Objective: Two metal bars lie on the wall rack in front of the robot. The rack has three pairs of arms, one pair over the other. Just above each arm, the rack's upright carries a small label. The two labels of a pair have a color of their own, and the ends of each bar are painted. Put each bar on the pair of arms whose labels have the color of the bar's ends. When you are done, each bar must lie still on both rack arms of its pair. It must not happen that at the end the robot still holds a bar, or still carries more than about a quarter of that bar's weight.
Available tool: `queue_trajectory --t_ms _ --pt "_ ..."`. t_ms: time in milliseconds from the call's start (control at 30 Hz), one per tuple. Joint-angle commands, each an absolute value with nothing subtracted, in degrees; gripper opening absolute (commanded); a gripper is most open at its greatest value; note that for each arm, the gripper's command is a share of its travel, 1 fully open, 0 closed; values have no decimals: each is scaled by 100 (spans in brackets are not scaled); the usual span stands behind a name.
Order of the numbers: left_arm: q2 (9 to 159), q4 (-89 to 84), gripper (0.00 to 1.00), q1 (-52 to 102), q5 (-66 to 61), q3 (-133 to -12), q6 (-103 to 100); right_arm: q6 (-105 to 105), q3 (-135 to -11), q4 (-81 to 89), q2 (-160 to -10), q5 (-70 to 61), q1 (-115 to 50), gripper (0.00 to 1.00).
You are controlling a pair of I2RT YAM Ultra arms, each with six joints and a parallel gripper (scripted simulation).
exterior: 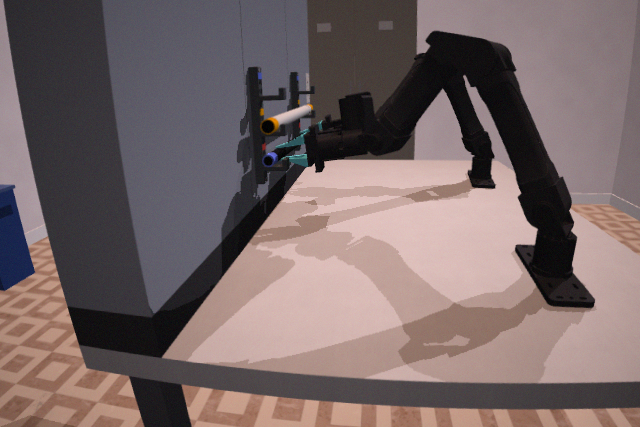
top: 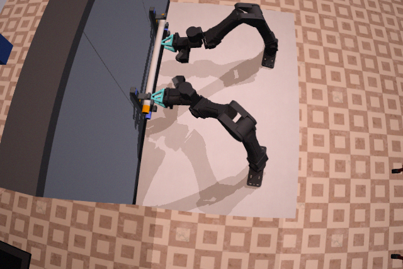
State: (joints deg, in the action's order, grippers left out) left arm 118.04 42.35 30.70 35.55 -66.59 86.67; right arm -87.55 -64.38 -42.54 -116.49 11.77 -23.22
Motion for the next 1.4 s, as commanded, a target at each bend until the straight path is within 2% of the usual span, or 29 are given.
queue_trajectory --t_ms 0,1367 --pt "11443 4532 0 3055 3655 -6928 9009 -8936 -6752 -4475 -11282 1241 -2291 0" --pt "11207 4104 0 3057 3680 -7129 9020 -8890 -6940 -4119 -11071 1240 -2289 0"
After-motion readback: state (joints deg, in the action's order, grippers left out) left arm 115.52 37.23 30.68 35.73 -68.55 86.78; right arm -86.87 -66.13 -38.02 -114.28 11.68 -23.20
